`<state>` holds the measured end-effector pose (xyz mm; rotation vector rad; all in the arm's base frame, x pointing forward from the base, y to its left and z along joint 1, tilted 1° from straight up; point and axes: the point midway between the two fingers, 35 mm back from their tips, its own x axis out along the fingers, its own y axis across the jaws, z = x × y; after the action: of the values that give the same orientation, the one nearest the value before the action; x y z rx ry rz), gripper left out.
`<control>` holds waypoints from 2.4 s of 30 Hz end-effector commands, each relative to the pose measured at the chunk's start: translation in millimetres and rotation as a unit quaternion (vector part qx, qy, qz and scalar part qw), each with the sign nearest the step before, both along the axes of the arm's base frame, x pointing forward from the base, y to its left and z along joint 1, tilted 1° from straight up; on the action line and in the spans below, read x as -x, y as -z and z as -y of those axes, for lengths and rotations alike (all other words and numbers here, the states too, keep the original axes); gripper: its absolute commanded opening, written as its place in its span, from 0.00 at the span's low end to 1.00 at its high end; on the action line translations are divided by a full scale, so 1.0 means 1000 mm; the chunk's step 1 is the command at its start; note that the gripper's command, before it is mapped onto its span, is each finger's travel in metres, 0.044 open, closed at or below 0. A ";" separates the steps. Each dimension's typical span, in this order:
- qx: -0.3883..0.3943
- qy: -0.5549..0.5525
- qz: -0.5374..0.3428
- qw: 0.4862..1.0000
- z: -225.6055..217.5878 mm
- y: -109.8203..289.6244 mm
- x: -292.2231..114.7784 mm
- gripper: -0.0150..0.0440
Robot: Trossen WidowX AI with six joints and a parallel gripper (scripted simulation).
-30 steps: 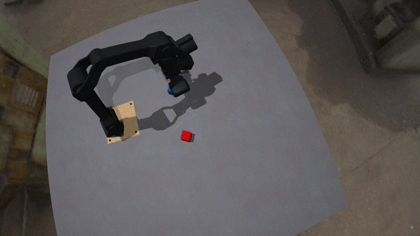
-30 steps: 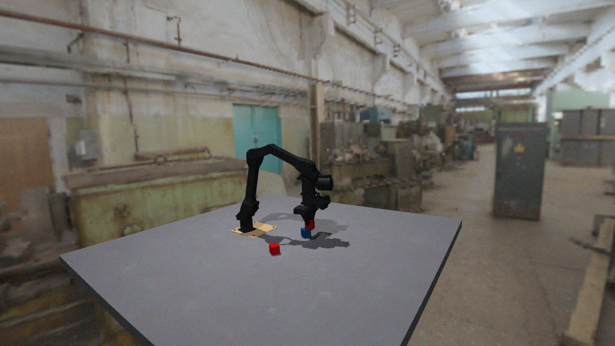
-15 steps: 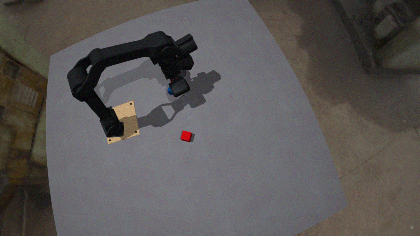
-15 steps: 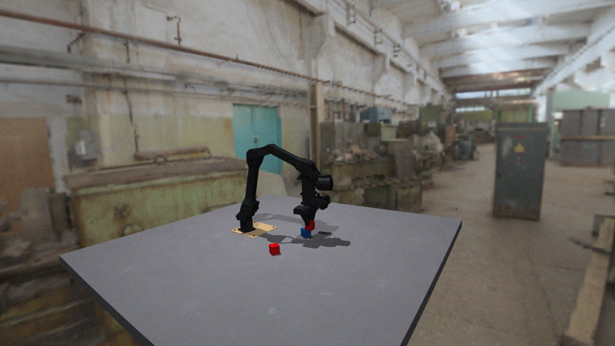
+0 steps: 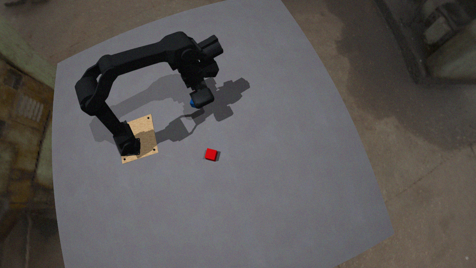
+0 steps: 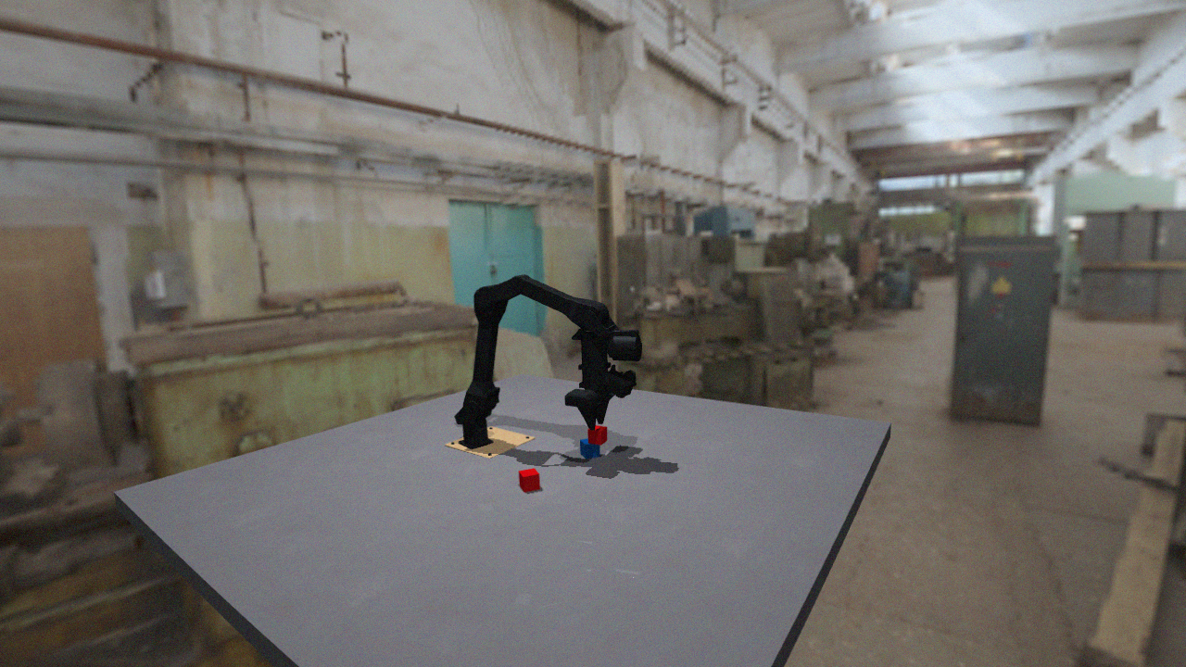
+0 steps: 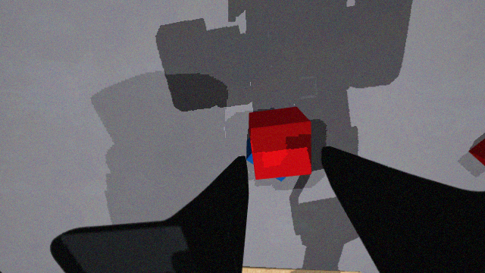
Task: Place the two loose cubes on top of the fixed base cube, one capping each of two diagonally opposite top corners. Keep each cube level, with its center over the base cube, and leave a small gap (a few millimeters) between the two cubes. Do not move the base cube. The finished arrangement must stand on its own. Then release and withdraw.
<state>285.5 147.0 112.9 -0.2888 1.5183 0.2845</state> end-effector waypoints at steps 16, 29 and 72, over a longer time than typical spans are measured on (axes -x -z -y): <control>0.002 -0.036 0.002 0.999 0.019 -0.016 -0.008 0.70; 0.018 -0.223 0.003 0.975 0.122 -0.038 -0.029 0.70; 0.022 -0.408 0.003 0.913 0.213 0.020 -0.023 0.70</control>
<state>309.4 -66.4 98.5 -0.9633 1.3290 0.8957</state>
